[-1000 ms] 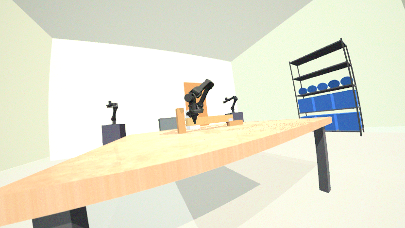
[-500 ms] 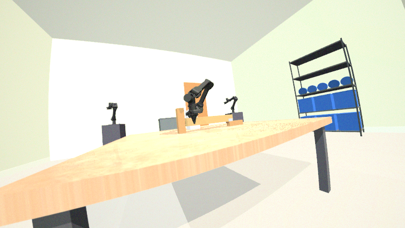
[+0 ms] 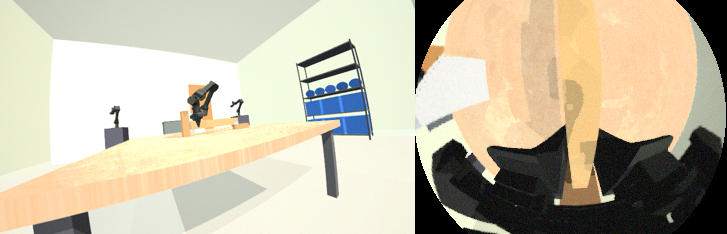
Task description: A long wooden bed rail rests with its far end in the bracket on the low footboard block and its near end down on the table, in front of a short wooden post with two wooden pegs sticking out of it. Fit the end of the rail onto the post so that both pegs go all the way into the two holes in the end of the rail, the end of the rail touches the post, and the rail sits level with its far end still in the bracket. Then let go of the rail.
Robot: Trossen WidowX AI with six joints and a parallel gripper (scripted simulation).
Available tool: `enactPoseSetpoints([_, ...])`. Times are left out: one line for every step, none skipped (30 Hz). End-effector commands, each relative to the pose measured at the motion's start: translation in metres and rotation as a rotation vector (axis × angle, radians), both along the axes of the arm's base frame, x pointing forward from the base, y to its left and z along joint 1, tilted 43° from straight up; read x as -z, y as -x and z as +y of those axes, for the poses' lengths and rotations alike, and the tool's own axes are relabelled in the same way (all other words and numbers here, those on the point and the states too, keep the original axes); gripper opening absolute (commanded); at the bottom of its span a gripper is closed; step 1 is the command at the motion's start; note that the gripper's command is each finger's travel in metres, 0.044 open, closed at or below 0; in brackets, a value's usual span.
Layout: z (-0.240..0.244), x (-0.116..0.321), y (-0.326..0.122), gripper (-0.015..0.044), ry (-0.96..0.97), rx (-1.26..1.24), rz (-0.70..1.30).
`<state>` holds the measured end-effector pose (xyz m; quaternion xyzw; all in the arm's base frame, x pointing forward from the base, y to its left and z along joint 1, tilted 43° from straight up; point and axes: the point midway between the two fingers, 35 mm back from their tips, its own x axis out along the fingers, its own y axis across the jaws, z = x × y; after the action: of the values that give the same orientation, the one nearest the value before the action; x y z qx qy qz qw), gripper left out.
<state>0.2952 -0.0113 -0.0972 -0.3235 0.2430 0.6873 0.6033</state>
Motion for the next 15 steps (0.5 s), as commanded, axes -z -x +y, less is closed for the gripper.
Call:
enactPoseSetpoints([-0.0039, 0.0001, -0.0022, 0.0, 0.003, 0.005, -0.008])
enactPoseSetpoints([-0.0041, 0.0003, -0.0023, 0.0, 0.003, 0.005, -0.008])
enactPoseSetpoints([-0.0043, 0.0005, -0.0023, 0.0, 0.003, 0.005, -0.008])
enactPoseSetpoints([-0.0045, 0.0007, -0.0024, 0.0, 0.003, 0.005, -0.008])
enactPoseSetpoints([-0.0047, 0.0009, -0.0024, 0.0, 0.003, 0.005, -0.008])
enactPoseSetpoints([-0.005, 0.0011, -0.0025, 0.0, 0.003, 0.005, -0.008])
enactPoseSetpoints([-0.0052, 0.0013, -0.0025, 0.0, 0.003, 0.005, -0.008])
enactPoseSetpoints([-0.0054, 0.0015, -0.0026, 0.0, 0.003, 0.005, -0.008])
enactPoseSetpoints([-0.0056, 0.0017, -0.0026, 0.0, 0.003, 0.005, -0.008])
enactPoseSetpoints([-0.0058, 0.0018, -0.0027, 0.0, 0.003, 0.005, -0.008])
enactPoseSetpoints([-0.006, 0.002, -0.0027, 0.0, 0.003, 0.005, -0.008])
enactPoseSetpoints([-0.0062, 0.0022, -0.0028, 0.0, 0.003, 0.005, -0.008])
enactPoseSetpoints([-0.0064, 0.0024, -0.0028, 0.0, 0.003, 0.005, -0.008])
enactPoseSetpoints([-0.0066, 0.0026, -0.0029, 0.0, 0.003, 0.005, -0.008])
enactPoseSetpoints([-0.0068, 0.0028, -0.0029, 0.0, 0.003, 0.005, -0.008])
